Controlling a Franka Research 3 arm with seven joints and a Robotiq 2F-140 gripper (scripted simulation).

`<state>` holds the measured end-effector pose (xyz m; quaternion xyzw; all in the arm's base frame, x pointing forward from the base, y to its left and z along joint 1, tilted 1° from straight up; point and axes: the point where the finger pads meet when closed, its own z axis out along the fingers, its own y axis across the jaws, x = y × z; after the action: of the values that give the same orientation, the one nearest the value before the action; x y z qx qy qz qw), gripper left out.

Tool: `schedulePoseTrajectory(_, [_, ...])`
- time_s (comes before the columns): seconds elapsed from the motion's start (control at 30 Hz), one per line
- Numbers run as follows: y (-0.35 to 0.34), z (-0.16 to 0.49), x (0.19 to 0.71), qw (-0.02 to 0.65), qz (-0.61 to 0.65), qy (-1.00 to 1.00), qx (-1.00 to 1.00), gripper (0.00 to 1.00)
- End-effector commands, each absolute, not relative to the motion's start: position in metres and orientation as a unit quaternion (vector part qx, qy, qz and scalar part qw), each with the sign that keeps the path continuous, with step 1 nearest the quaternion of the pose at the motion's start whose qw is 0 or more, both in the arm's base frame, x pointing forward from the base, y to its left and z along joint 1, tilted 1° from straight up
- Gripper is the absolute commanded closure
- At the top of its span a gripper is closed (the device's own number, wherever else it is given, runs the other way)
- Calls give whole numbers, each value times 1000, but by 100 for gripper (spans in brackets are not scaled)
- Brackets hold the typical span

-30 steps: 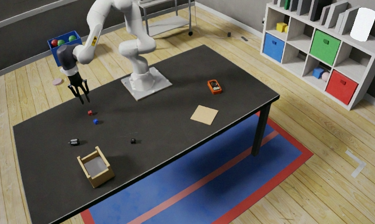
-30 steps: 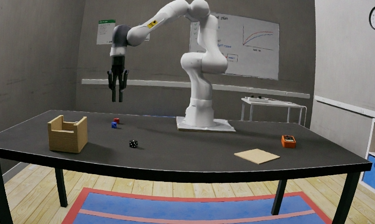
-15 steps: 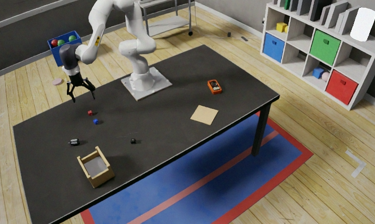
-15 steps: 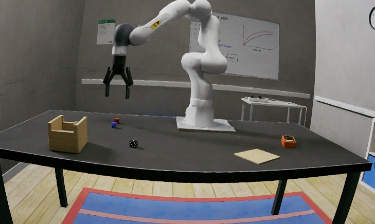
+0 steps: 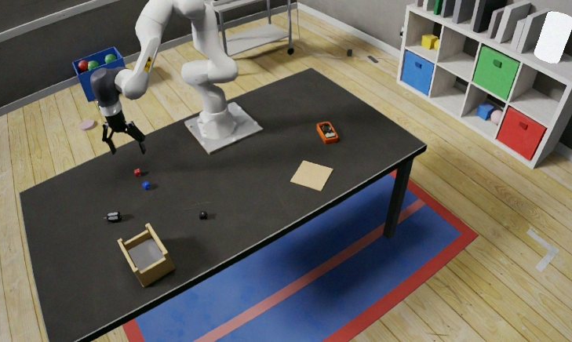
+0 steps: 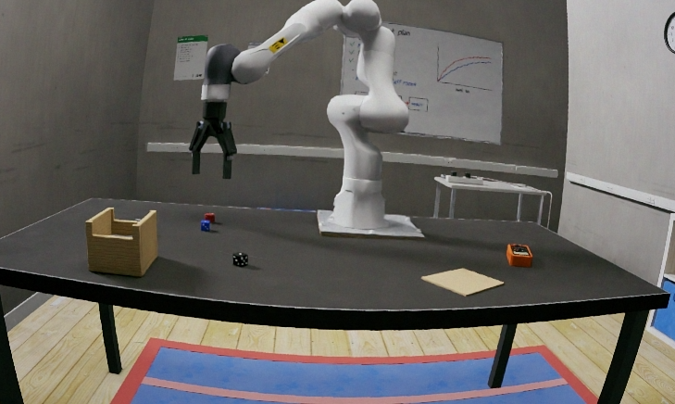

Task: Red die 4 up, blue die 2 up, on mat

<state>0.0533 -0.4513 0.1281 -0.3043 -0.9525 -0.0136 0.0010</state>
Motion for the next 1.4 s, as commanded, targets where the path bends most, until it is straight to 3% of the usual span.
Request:
schedulePoseTrajectory(0.0, [-451, 127, 54, 3, -7, -926, -376, 0])
schedulePoseTrajectory(1.37, [-450, 110, 53, 3, -7, -739, -674, 0])
